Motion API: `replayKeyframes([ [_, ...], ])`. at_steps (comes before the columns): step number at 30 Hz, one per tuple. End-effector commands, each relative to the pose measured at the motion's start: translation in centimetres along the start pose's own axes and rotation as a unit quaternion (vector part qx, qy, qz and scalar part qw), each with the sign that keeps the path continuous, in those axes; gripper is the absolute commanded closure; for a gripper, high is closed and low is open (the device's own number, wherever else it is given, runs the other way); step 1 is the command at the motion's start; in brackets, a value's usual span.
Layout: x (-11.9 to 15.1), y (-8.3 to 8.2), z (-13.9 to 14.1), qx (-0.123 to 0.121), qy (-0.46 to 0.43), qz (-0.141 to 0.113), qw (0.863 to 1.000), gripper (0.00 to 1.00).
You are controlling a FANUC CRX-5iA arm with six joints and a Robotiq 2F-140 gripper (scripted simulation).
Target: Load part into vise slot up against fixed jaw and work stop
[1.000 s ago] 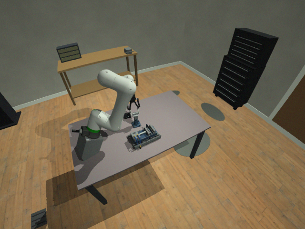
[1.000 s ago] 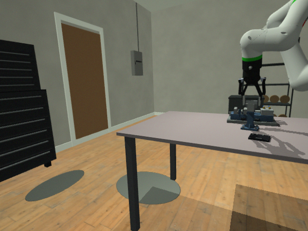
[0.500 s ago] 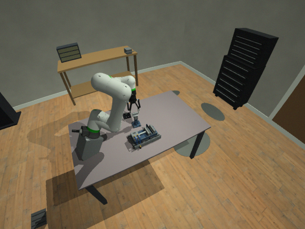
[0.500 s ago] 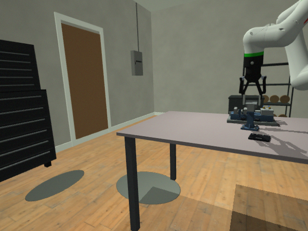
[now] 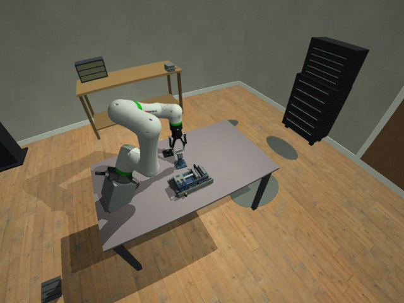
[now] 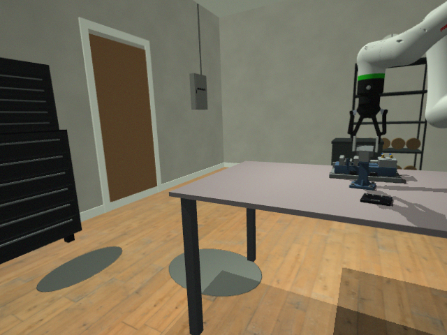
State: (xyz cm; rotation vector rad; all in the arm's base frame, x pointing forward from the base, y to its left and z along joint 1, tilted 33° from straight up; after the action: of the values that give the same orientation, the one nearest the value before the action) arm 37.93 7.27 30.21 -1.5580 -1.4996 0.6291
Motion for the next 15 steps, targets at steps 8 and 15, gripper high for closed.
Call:
replayKeyframes([
  [8, -0.9, 0.1, -0.1, 0.009, -0.001, -0.054, 0.998, 0.49],
  [15, -1.5, 0.2, -0.1, 0.012, -0.001, -0.087, 0.996, 0.49],
])
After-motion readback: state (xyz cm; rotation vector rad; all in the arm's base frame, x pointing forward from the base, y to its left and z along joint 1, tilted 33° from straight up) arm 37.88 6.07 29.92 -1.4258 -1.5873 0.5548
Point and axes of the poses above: the point where the finger pads meet when closed, its own y axis out along the fingers, its own z axis across the jaws, x = y × z, the point moved 6 cm from there along -y, back along the fingers, and after that the axes turned 5 degrees about y, right-handed, at the moved point
